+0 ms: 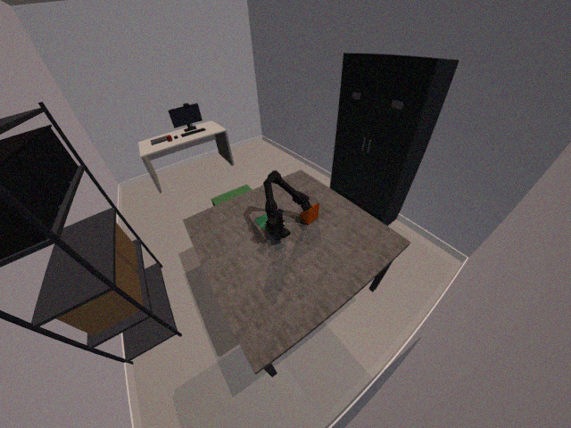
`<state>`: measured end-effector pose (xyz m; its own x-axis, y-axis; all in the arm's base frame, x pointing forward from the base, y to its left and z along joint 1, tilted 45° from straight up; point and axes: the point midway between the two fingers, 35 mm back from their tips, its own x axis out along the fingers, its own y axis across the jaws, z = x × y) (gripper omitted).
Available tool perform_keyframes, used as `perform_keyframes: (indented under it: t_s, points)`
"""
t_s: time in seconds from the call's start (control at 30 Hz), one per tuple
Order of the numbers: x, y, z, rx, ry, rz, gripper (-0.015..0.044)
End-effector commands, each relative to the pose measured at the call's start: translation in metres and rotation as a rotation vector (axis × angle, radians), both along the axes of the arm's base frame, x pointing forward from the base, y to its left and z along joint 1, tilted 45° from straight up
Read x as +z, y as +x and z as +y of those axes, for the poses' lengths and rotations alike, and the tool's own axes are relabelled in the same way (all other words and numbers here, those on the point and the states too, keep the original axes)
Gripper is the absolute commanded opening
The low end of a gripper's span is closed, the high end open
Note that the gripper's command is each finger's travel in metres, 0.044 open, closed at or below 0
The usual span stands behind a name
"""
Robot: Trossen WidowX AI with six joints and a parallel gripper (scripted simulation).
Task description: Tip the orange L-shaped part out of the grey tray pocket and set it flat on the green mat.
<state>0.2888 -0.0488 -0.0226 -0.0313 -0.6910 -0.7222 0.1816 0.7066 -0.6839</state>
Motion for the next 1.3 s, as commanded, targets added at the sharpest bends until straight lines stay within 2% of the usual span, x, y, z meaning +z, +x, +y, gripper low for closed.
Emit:
perform_keyframes:
  t_s: [0.0,0.83,0.93,1.13,1.27]
  points:
    - [0.000,-0.003,-0.004,0.000,-0.013,0.010,0.0180]
    - [0.001,0.000,0.015,0.000,-0.012,0.010,0.0180]
    - [0.014,0.003,0.025,0.001,-0.009,0.010,0.0180]
    - [0.075,0.002,0.072,0.000,-0.008,0.011,0.0180]
    - [0.078,0.002,0.074,0.000,-0.008,0.011,0.0180]
